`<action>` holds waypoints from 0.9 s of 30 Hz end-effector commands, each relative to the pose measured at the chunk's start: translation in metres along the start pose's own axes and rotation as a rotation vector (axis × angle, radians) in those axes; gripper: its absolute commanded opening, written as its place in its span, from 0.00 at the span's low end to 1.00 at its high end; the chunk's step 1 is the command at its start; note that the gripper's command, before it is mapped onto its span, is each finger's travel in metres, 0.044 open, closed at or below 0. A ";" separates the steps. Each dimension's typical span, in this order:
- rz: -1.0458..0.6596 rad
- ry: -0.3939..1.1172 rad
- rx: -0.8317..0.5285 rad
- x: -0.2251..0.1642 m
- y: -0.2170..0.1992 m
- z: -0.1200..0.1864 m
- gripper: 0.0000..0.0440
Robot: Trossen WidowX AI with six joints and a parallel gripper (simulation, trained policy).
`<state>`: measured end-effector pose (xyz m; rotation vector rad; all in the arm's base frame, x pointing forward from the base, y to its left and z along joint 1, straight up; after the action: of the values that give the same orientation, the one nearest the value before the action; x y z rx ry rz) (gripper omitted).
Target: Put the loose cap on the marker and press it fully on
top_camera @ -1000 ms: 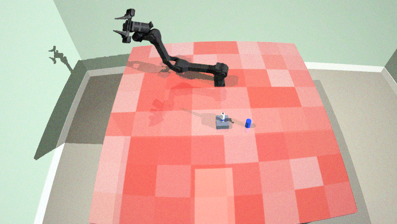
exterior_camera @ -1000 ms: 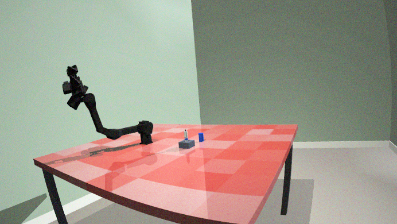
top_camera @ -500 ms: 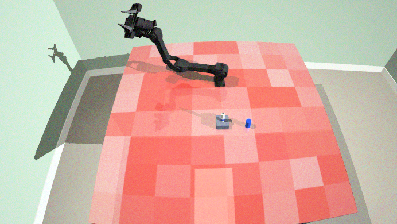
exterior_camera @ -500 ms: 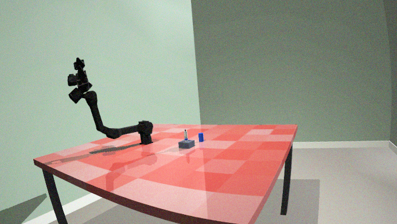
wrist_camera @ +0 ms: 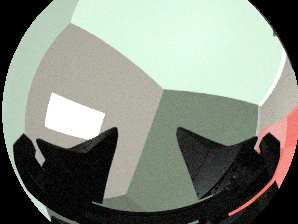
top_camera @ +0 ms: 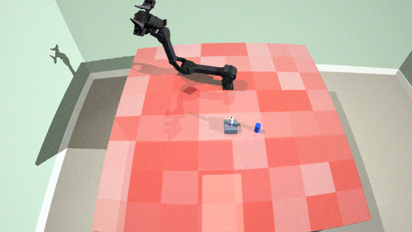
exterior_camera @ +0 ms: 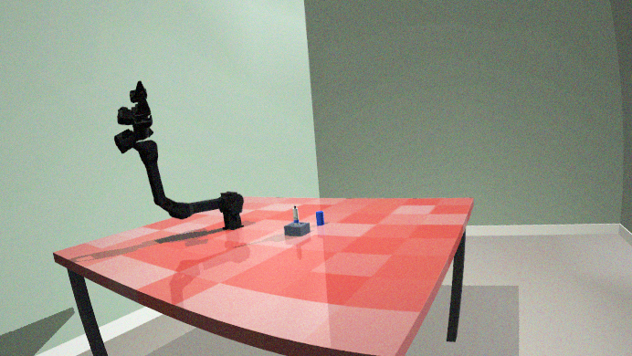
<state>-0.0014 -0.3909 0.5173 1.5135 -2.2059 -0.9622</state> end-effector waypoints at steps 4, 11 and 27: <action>0.012 0.078 0.018 -0.025 0.007 -0.003 0.68; 0.026 0.160 0.031 -0.050 0.012 -0.004 0.69; 0.058 0.347 0.047 -0.107 0.022 -0.003 0.69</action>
<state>0.0248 -0.3001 0.5453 1.5005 -2.0459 -0.6093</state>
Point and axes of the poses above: the point midway between the two fingers, 35 mm back from their tips, its own z axis back along the fingers, its own y axis across the jaws, x = y × z, the point moved 2 cm from there along z, back along the fingers, and after that the axes turned 9 degrees about -z, right-handed, at the moved point
